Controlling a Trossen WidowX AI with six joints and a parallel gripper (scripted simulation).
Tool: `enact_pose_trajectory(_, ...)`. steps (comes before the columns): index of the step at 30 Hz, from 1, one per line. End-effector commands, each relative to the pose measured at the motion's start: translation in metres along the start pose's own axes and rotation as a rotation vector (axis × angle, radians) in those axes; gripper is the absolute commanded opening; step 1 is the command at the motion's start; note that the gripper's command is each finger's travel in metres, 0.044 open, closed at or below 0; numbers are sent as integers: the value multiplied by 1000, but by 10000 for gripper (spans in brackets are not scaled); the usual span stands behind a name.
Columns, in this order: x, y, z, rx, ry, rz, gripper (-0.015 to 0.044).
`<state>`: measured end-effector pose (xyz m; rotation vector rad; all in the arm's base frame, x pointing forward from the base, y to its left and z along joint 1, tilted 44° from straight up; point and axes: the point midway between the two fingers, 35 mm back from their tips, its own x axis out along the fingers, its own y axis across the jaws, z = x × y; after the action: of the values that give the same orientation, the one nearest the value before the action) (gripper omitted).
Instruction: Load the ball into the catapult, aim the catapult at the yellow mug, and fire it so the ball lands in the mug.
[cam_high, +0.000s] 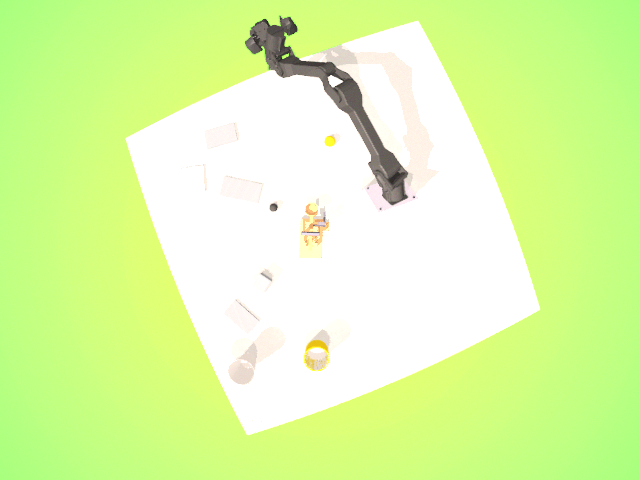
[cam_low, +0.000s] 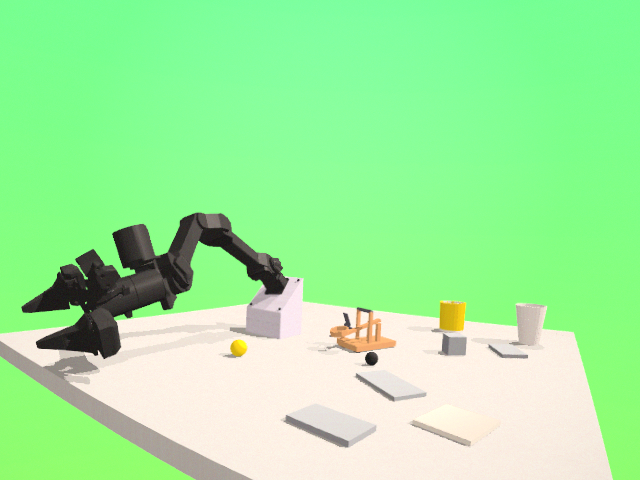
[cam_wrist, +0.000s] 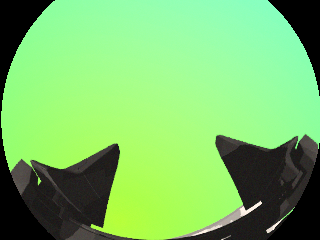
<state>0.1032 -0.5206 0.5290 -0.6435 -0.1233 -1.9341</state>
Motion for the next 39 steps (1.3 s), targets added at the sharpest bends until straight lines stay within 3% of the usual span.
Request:
enact_pose_trajectory(1,-25,56,-23,-42,84,129,440)
enact_pose_trajectory(11,-108,163,-50,-161,214,426,440)
enact_pose_trajectory(21,-220,243,-72,-321,306,723,440)
enact_pose_trajectory(27,-275,262,-78,-341,363,847,440)
enact_pose_trajectory(39,-422,290,-100,-609,392,1153,440)
